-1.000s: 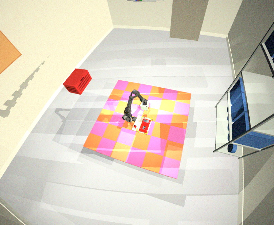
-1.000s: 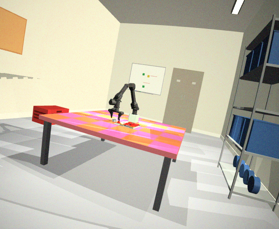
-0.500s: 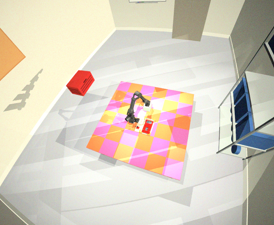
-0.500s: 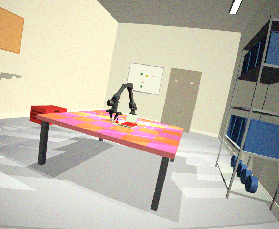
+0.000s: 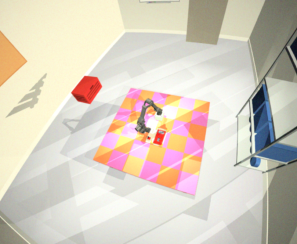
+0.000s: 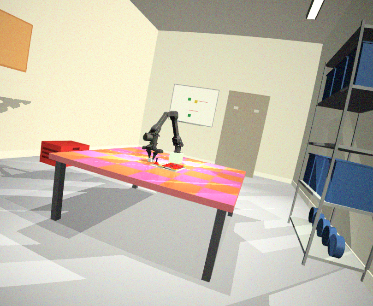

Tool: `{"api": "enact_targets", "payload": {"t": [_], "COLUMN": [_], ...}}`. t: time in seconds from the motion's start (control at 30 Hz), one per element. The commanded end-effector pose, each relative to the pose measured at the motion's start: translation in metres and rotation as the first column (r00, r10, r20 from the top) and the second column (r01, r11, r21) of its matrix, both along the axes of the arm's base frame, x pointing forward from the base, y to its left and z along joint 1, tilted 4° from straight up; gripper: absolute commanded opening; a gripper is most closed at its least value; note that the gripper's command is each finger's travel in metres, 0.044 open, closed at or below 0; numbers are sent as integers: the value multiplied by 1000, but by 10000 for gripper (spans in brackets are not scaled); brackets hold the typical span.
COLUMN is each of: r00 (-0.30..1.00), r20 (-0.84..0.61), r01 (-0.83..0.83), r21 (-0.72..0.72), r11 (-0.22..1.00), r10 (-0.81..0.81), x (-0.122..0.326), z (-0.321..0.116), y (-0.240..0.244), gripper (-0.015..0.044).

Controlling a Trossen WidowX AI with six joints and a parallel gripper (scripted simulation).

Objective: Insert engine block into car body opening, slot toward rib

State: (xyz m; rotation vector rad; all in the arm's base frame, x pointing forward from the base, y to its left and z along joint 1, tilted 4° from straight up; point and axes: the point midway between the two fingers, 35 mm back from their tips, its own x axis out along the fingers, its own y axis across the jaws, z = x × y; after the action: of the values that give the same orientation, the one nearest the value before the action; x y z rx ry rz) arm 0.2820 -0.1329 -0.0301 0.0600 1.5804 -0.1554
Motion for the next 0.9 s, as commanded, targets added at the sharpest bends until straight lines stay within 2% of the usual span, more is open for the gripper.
{"api": "enact_targets", "payload": {"t": [0.0,0.87], "r00": [1000,1000], "r20": [11,11], "r01": [-2,-2], "r21": [-8,-8], "r11": [1000,1000], "r10": [2,2], "x": [5,7], "z": [14,93], "y": [-2,3], "gripper": [0,0]}}
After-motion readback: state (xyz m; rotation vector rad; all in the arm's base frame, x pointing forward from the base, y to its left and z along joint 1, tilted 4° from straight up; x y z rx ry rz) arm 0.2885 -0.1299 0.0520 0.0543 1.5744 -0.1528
